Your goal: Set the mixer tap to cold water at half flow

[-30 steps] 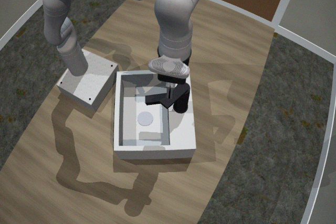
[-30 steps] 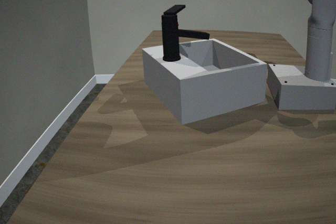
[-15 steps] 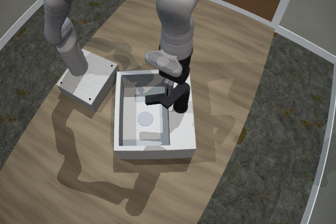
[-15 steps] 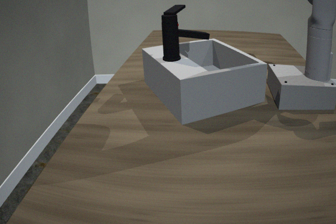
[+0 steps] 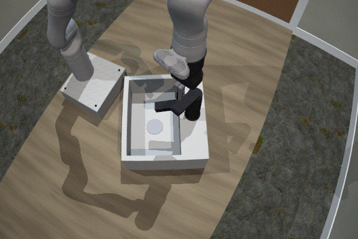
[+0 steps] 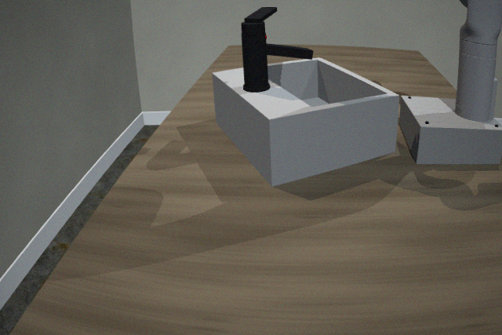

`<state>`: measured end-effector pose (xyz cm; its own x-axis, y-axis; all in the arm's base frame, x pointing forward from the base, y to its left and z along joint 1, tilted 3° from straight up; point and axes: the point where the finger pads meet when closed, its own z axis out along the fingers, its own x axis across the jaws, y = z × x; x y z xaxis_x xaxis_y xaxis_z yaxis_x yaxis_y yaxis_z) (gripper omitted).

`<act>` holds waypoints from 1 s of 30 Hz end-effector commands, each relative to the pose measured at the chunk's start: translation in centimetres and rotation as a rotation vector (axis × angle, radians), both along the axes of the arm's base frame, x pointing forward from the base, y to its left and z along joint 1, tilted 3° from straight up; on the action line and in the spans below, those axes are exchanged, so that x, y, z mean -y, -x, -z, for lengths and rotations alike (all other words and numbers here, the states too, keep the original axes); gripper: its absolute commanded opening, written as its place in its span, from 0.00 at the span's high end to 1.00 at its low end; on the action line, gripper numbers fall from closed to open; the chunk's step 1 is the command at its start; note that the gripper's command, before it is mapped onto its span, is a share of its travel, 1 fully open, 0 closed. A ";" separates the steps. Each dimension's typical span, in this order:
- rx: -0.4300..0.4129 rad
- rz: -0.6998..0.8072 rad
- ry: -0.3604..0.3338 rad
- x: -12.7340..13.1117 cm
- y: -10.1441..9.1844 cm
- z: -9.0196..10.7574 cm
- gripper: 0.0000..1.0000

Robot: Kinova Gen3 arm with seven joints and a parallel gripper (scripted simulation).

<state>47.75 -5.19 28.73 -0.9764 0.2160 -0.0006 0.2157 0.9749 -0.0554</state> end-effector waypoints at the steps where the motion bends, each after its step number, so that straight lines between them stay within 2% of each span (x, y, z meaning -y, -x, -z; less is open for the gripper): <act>1: 0.004 0.015 0.001 -0.2 0.0 -0.1 1.00; 26: 0.008 0.076 0.001 -0.3 0.1 -0.2 1.00; 27: 0.008 0.076 0.001 -0.3 0.1 -0.2 0.00; 30: 0.008 0.076 0.001 -0.3 0.1 -0.2 0.00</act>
